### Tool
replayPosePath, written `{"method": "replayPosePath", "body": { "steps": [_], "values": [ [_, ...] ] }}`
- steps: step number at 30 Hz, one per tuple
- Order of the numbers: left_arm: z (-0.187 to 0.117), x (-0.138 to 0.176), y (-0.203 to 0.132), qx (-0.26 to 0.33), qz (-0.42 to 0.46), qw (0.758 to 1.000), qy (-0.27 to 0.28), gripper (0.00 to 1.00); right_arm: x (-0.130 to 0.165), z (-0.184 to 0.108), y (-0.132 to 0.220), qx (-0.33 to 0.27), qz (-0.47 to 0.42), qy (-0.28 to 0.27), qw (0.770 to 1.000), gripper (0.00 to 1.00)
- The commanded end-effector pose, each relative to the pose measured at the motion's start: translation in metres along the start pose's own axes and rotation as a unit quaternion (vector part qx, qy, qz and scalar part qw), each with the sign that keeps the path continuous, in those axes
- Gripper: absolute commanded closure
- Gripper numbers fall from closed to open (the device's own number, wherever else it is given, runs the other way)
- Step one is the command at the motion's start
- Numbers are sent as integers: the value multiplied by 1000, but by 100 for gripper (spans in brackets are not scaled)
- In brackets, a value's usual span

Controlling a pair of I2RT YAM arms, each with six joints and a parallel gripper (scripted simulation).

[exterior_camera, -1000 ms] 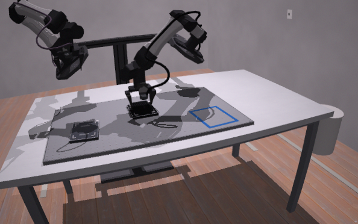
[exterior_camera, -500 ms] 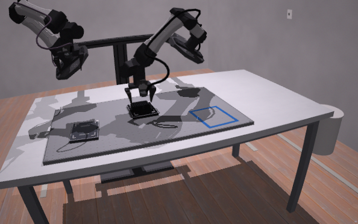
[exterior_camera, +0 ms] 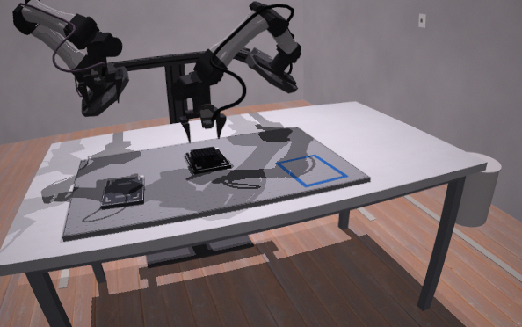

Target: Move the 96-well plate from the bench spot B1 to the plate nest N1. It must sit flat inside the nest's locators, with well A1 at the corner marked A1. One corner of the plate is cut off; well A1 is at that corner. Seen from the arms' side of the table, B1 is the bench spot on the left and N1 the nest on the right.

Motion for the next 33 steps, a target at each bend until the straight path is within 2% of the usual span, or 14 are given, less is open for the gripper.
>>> {"method": "replayPosePath", "body": {
  "steps": [1,10,17,33],
  "values": [
    [-27,-4,-6,12,-1,1000,-6,0,0,-2,0,-1,4,0,1000,0],
    [-49,-5,-8,15,-3,1000,-7,0,0,-2,0,-1,4,0,1000,0],
    [-31,1,1,-3,0,1000,2,0,0,-2,0,-1,4,0,1000,0],
    [-31,1,1,-3,0,1000,2,0,0,-2,0,-1,4,0,1000,0]
  ]
}}
Point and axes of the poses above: on each arm, the point where the finger pads meet when closed, its own z axis out along the fingers, its own y axis across the jaws, x = y × z, the point moved 1 cm from there along -z, back along the fingers, and after that the axes turned 3 degrees about z, right-handed, at the moved point
